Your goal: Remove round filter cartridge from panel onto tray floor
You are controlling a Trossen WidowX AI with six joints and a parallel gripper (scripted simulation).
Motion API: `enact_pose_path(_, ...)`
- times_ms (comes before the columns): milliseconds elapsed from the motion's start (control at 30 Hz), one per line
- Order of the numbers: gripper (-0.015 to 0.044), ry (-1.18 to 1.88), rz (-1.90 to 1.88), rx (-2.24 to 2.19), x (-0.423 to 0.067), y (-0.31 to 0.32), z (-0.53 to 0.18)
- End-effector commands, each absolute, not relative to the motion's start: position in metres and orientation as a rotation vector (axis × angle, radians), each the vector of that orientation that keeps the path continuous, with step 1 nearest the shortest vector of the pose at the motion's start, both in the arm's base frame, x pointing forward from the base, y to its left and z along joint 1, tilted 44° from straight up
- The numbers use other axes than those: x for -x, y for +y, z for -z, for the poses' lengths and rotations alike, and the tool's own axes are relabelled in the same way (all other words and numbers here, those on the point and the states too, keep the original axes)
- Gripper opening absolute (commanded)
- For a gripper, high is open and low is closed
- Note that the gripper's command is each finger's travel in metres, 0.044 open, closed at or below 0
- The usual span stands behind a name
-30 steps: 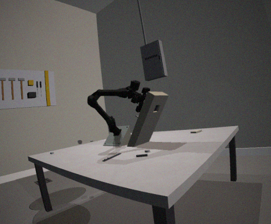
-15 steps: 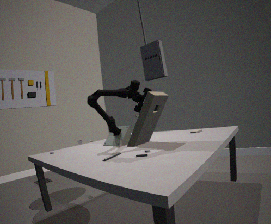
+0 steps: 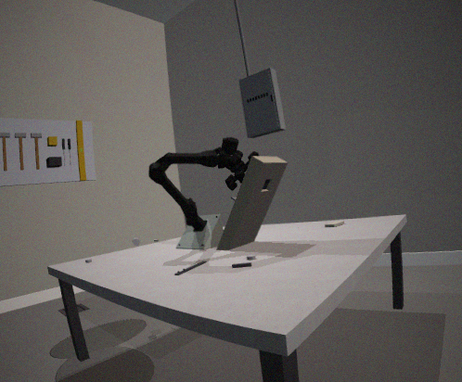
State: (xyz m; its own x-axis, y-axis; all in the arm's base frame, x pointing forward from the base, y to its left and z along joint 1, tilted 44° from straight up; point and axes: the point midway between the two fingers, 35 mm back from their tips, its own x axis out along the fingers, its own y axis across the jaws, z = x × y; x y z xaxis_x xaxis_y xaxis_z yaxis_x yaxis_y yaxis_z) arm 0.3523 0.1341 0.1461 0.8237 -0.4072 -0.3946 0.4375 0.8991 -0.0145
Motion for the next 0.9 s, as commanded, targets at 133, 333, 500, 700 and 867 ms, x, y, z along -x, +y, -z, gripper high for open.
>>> enact_pose_path(133,0.0000,0.471,0.393,0.195,-0.3584,0.1308,-0.1428)
enact_pose_path(333,0.0000,0.512,0.343,0.398,-0.3583,0.1308,-0.1429)
enact_pose_path(500,0.0000,0.544,0.300,0.567,-0.3583,0.1309,-0.1429)
enact_pose_path(700,0.0000,0.575,0.251,0.744,-0.3581,0.1309,-0.1430)
enact_pose_path(867,0.0000,0.569,0.264,0.694,-0.3560,0.1327,-0.1436)
